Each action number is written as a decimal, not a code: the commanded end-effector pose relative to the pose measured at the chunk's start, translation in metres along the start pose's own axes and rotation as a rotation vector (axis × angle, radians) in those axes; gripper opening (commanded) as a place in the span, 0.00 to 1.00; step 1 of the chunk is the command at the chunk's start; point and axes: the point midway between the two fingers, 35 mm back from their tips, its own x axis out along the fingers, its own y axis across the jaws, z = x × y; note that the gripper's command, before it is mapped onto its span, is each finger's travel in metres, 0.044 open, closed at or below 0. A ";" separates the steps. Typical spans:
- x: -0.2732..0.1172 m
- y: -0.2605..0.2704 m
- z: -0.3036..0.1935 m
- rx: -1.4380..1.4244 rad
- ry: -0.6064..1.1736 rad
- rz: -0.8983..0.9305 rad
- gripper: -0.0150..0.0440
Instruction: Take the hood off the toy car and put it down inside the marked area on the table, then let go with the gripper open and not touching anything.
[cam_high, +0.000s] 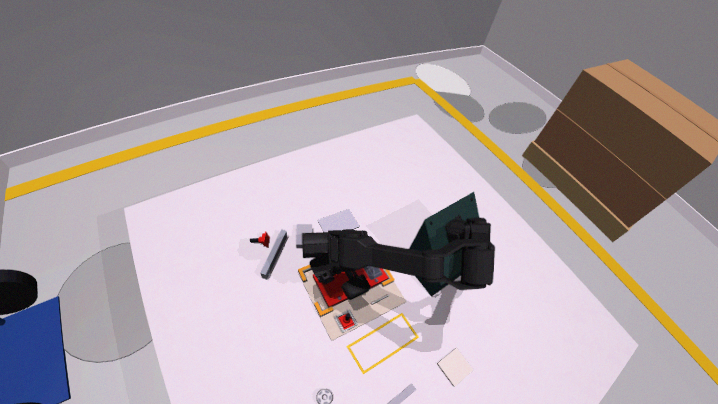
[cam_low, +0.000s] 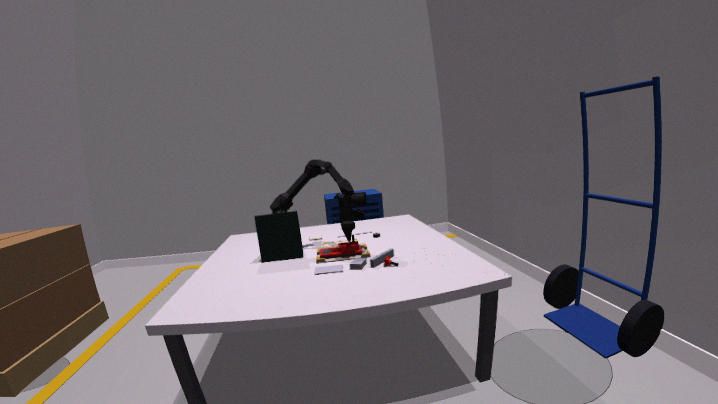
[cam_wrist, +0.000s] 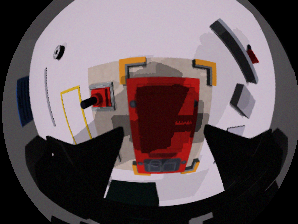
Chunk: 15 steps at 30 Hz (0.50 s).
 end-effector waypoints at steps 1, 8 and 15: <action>0.006 -0.001 -0.003 0.010 0.006 0.007 1.00; 0.013 -0.002 -0.004 0.010 0.006 0.007 1.00; 0.019 -0.002 -0.005 0.010 0.006 0.008 1.00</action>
